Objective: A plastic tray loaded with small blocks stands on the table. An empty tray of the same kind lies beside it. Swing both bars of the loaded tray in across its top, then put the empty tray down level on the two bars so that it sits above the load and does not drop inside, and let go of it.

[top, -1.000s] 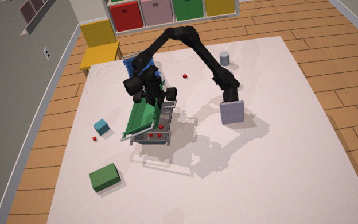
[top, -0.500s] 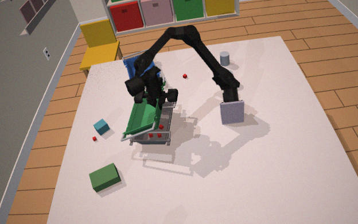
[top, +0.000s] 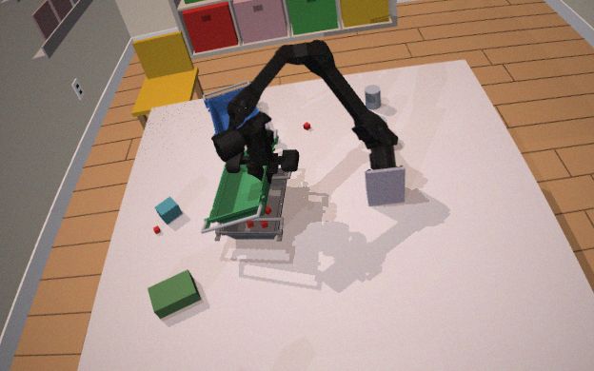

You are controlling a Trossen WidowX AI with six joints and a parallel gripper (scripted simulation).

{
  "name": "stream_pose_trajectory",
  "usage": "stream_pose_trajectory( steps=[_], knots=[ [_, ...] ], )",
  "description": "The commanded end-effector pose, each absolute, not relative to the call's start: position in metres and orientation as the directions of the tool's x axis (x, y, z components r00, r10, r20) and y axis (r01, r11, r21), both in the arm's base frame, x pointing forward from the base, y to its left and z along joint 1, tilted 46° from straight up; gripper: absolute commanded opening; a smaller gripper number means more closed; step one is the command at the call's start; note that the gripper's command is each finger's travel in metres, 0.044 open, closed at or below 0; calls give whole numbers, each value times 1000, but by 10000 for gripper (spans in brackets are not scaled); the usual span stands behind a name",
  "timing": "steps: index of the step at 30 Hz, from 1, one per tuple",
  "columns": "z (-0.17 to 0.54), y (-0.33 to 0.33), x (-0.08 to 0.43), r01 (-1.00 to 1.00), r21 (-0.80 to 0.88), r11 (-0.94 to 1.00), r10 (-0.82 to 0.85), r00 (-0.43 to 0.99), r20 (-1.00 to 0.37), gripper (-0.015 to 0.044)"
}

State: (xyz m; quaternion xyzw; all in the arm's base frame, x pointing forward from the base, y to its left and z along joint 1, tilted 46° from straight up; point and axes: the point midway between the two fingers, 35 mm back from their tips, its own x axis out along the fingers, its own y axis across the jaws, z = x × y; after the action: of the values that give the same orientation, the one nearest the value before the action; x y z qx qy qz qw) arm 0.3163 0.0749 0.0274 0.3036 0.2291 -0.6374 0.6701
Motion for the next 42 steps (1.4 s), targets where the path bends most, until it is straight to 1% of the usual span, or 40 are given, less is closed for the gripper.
stream_pose_trajectory(
  steps=[1, 42],
  knots=[
    [23, 70, 312, 995, 103, -8, -714, 66, -697, 0],
    [12, 60, 305, 995, 103, -8, -714, 66, -697, 0]
  ],
)
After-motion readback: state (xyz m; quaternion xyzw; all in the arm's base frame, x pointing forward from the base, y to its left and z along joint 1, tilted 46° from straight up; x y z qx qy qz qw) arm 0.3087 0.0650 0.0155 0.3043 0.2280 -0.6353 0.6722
